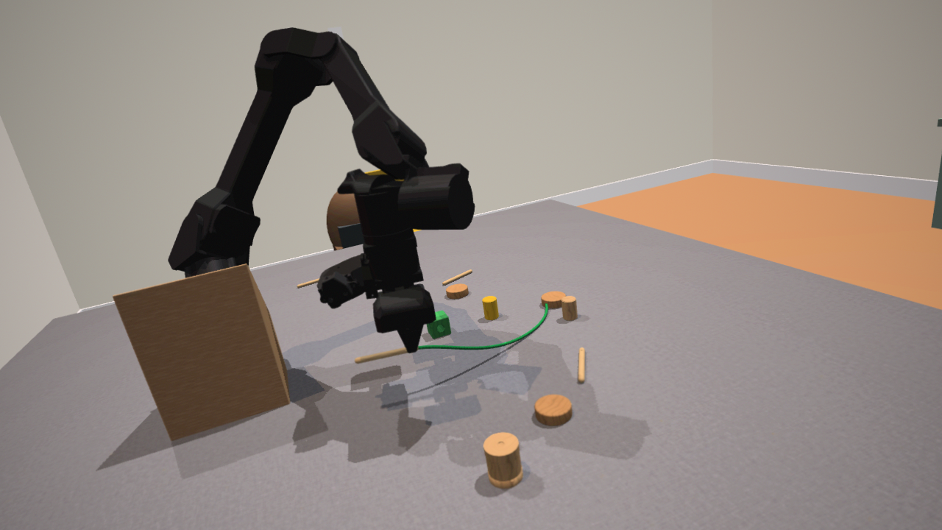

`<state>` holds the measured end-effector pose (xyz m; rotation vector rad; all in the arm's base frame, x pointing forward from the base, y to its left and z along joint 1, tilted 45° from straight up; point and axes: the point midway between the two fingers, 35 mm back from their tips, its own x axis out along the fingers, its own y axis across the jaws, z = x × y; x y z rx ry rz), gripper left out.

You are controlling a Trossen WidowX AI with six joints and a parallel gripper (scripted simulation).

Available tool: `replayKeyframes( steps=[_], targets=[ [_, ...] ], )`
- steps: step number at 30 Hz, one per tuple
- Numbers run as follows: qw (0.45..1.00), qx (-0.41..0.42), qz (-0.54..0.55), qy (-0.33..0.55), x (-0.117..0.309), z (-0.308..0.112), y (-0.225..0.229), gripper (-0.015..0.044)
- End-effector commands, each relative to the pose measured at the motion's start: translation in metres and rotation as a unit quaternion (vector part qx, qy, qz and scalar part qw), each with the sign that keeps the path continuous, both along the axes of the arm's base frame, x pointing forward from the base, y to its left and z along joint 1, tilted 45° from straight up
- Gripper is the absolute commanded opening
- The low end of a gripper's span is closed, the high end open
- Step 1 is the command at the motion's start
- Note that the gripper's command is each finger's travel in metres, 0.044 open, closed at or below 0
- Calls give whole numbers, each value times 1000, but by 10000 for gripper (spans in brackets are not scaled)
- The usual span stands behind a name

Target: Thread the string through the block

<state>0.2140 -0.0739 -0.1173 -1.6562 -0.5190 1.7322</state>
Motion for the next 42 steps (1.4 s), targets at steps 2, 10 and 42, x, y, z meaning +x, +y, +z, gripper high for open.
replayKeyframes(
  steps=[2, 10, 42],
  targets=[
    [1000, 0, 0, 0, 0, 1, -1, 0],
    [1000, 2, 8, 9, 6, 5, -6, 0],
    [998, 11, 47, 44, 32, 26, -25, 0]
  ],
)
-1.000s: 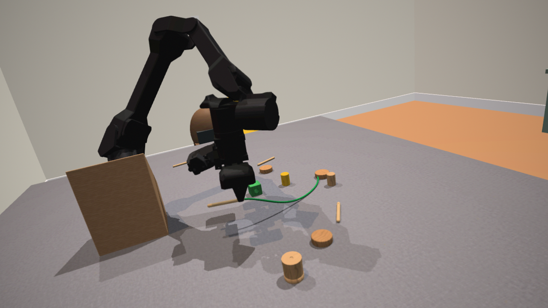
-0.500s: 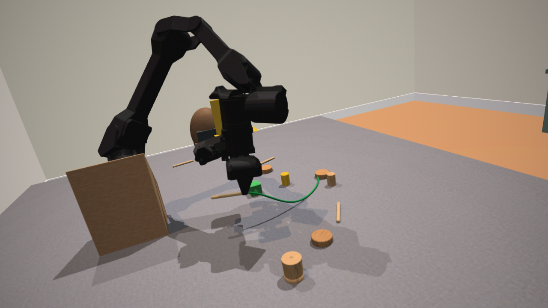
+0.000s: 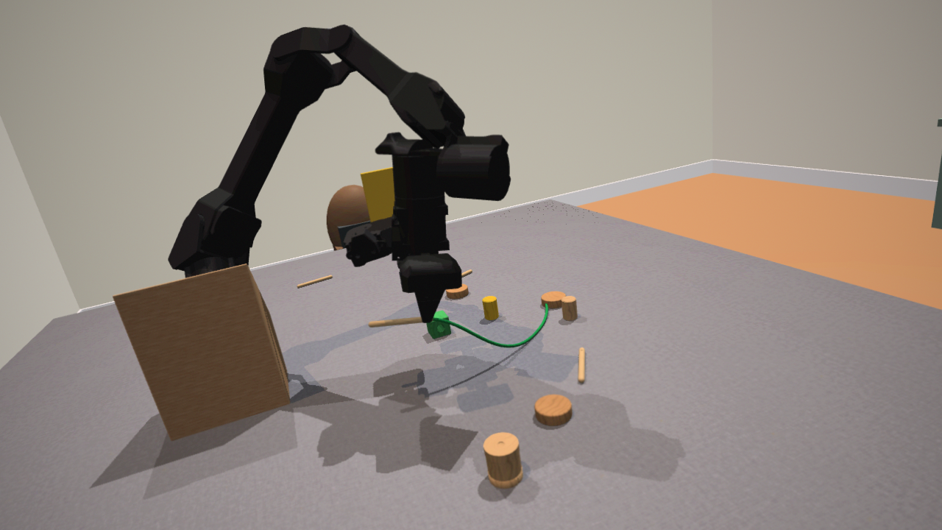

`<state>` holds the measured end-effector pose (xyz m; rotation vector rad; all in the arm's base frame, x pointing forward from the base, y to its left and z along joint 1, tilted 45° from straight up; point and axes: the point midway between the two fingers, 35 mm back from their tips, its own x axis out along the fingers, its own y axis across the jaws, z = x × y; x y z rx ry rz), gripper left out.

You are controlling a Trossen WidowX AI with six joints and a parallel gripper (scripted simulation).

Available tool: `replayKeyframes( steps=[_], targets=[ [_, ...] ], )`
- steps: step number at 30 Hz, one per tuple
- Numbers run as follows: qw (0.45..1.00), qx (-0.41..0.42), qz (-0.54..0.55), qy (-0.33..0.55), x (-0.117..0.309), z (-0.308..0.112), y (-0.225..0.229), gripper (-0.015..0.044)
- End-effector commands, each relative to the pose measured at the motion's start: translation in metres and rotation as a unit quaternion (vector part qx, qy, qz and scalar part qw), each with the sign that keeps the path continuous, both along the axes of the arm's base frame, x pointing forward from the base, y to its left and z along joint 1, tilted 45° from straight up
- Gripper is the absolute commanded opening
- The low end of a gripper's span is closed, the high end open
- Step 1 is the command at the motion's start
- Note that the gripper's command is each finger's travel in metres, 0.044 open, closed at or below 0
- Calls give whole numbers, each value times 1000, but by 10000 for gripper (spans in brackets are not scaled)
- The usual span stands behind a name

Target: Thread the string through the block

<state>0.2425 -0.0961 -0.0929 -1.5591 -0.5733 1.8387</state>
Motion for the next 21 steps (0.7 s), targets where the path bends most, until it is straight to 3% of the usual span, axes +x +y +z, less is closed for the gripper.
replayKeyframes(
  steps=[1, 21],
  targets=[
    [1000, 0, 7, 4, 4, 3, -3, 0],
    [999, 7, 31, 28, 17, 21, -12, 0]
  ],
)
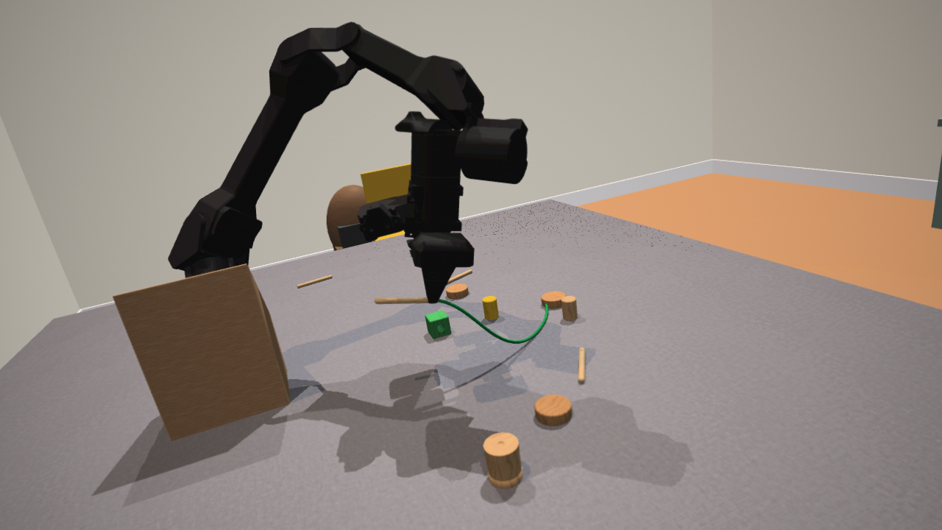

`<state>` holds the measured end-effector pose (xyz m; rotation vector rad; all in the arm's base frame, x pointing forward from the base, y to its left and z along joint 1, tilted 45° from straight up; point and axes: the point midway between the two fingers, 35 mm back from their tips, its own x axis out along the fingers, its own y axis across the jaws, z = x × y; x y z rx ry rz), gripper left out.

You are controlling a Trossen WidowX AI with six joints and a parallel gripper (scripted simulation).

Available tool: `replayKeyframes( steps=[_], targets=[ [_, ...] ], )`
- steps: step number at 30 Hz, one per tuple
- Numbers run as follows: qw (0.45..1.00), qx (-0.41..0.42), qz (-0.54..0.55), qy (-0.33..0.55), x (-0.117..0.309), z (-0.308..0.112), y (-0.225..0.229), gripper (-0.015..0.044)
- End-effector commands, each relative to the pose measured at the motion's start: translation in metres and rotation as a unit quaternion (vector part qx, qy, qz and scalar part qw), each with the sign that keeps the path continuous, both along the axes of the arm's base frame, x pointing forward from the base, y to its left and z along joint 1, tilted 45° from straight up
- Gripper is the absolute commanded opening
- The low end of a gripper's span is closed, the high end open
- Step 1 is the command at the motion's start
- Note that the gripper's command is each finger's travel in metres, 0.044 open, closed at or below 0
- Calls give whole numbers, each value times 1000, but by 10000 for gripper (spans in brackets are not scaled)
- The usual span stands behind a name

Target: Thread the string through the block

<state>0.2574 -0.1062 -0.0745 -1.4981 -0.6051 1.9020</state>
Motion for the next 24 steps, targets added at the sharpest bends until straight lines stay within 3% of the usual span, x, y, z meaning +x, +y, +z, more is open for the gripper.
replayKeyframes(
  steps=[1, 24],
  targets=[
    [1000, 1, 7, 4, 3, 3, -2, 0],
    [999, 9, 35, 33, 17, 28, -11, 0]
  ],
)
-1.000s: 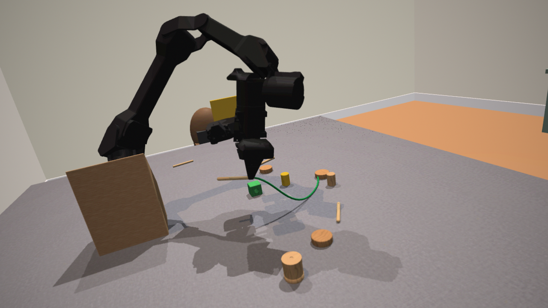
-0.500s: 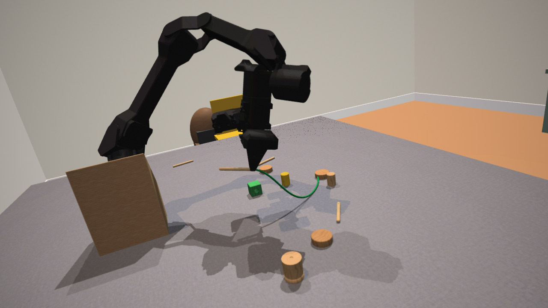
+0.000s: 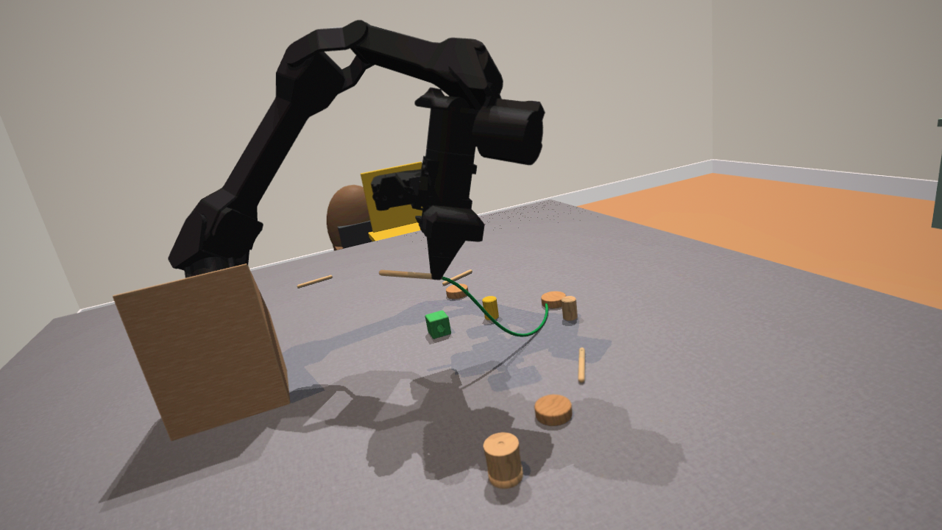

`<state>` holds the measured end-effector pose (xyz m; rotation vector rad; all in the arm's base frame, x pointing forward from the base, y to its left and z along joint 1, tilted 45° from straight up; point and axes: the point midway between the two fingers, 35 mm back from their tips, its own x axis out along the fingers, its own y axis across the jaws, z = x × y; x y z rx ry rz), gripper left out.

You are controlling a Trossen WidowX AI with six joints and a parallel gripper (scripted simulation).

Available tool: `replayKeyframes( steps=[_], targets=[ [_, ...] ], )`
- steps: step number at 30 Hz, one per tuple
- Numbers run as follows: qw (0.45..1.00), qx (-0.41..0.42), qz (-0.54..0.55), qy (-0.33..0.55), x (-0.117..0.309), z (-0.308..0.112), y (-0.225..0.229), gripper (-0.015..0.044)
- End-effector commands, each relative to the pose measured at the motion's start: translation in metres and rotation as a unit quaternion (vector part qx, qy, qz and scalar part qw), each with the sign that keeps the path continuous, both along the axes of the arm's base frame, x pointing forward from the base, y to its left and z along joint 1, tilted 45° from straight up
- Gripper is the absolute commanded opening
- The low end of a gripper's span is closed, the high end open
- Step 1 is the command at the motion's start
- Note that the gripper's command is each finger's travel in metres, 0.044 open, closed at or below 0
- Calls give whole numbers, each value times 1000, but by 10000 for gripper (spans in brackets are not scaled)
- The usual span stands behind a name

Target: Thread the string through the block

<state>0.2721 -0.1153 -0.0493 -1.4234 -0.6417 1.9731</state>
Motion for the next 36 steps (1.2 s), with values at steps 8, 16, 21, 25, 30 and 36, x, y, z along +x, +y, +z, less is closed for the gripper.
replayKeyframes(
  steps=[8, 16, 21, 25, 30, 36],
  targets=[
    [1000, 3, 10, 12, 5, 9, -3, 0],
    [987, 11, -103, 122, 11, -1, -14, 0],
    [985, 12, -113, 133, 11, -2, -15, 0],
    [980, 12, -134, 149, 12, -3, -17, 0],
    [956, 14, -204, 209, 16, -9, -23, 0],
    [942, 15, -237, 238, 17, -11, -26, 0]
  ],
)
